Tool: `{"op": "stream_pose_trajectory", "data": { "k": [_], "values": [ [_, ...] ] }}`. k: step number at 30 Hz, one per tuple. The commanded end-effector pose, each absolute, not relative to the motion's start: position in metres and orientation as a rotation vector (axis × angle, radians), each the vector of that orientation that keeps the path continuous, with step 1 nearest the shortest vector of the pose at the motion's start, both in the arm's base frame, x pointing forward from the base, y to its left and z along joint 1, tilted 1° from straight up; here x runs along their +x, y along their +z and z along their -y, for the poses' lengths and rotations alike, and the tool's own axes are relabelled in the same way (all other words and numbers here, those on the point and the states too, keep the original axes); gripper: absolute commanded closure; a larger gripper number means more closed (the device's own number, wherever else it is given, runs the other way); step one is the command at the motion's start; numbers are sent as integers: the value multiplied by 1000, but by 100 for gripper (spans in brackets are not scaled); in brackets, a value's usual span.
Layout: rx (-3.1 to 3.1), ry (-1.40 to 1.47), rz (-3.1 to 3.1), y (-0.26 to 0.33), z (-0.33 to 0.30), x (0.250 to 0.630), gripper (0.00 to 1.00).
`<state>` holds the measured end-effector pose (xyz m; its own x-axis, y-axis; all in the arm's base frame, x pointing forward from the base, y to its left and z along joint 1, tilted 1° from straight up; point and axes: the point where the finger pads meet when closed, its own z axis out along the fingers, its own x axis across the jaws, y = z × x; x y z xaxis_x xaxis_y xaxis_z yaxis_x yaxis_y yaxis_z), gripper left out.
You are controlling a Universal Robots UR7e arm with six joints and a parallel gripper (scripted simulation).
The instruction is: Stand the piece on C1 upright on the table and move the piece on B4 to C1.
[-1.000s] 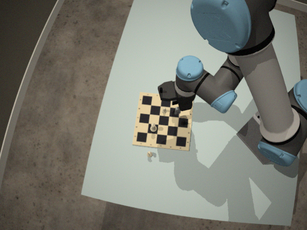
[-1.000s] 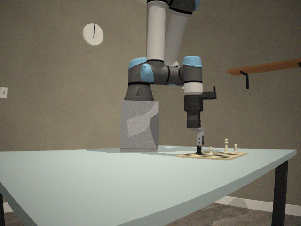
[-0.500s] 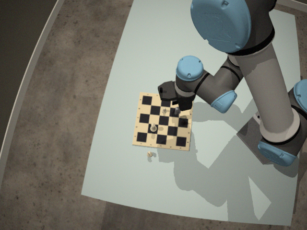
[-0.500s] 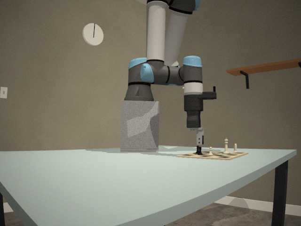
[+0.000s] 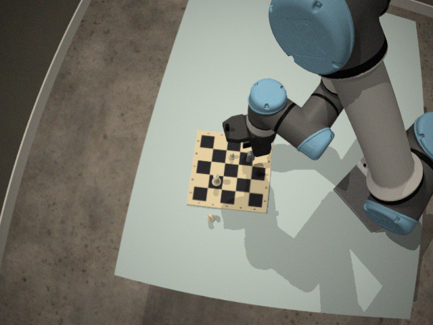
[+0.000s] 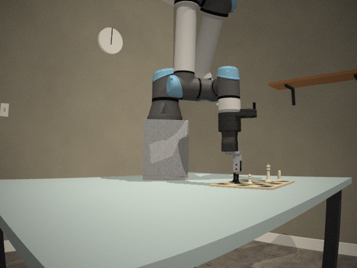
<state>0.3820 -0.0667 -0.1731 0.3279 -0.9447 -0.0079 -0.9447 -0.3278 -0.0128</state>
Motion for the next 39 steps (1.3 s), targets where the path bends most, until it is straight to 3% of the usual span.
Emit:
{"op": "stream_pose_trajectory", "data": {
  "k": [1, 39],
  "values": [
    [-2547, -3, -1812, -174, 67, 382, 32],
    [-2547, -3, -1812, -206, 67, 383, 32]
  ]
}}
